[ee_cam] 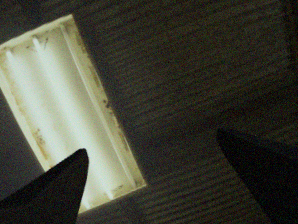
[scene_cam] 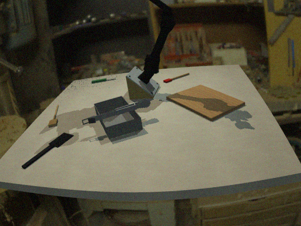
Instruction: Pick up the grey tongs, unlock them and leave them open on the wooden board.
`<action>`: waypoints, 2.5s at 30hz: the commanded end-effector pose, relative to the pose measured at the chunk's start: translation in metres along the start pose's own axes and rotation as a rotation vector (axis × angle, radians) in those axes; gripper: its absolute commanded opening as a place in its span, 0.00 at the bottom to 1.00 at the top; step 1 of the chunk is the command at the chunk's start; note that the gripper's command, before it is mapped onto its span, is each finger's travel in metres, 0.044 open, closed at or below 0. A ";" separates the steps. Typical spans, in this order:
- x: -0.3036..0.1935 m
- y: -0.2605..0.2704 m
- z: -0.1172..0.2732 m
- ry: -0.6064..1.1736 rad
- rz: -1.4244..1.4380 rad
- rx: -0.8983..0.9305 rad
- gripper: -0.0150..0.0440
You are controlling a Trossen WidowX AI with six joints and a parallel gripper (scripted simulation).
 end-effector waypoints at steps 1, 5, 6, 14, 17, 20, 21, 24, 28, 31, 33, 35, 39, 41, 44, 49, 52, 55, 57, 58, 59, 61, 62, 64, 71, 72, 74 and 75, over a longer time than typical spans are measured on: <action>-0.041 0.011 0.000 0.103 -0.066 -0.023 1.00; -0.074 0.029 -0.001 0.197 -0.150 -0.021 1.00; -0.083 0.034 -0.001 0.226 -0.170 -0.023 1.00; -0.150 0.084 0.005 0.456 -0.311 -0.005 1.00; -0.179 0.109 0.014 0.570 -0.375 0.010 1.00; -0.206 0.134 0.023 0.687 -0.431 0.027 1.00; -0.215 0.143 0.028 0.729 -0.448 0.028 1.00; -0.240 0.170 0.044 0.865 -0.505 0.039 1.00; -0.270 0.212 0.068 1.049 -0.569 0.076 1.00; -0.288 0.244 0.090 1.189 -0.608 0.109 1.00; -0.298 0.266 0.106 1.281 -0.629 0.135 1.00; -0.307 0.287 0.122 1.374 -0.641 0.167 1.00; -0.318 0.329 0.160 1.567 -0.688 0.205 1.00; -0.321 0.350 0.180 1.666 -0.698 0.233 1.00; -0.323 0.379 0.211 1.819 -0.707 0.279 1.00; -0.315 0.426 0.266 2.081 -0.695 0.358 1.00; -0.304 0.451 0.301 2.239 -0.673 0.414 1.00; -0.290 0.472 0.335 2.407 -0.639 0.462 1.00; -0.279 0.485 0.358 2.519 -0.607 0.492 1.00; -0.272 0.490 0.369 2.575 -0.589 0.506 1.00; -0.266 0.496 0.380 2.630 -0.568 0.520 1.00; -0.252 0.505 0.401 2.740 -0.521 0.545 1.00; -0.244 0.509 0.411 2.795 -0.494 0.556 1.00; -0.229 0.516 0.430 2.902 -0.434 0.575 1.00; -0.192 0.527 0.470 3.134 -0.266 0.600 1.00; -0.192 0.527 0.470 3.134 -0.266 0.600 1.00; -0.193 0.527 0.470 3.134 -0.266 0.600 1.00; -0.195 0.528 0.470 3.134 -0.265 0.600 1.00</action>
Point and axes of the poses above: the point midway between the two fingers, 35 mm back from their tips, its own z axis back along the fingers, its own y axis across the jaws, x = y × z, the point moved 8 cm from there along z, back along the fingers, and after that the axes turned 1 degree about z, right-handed, at the moved point
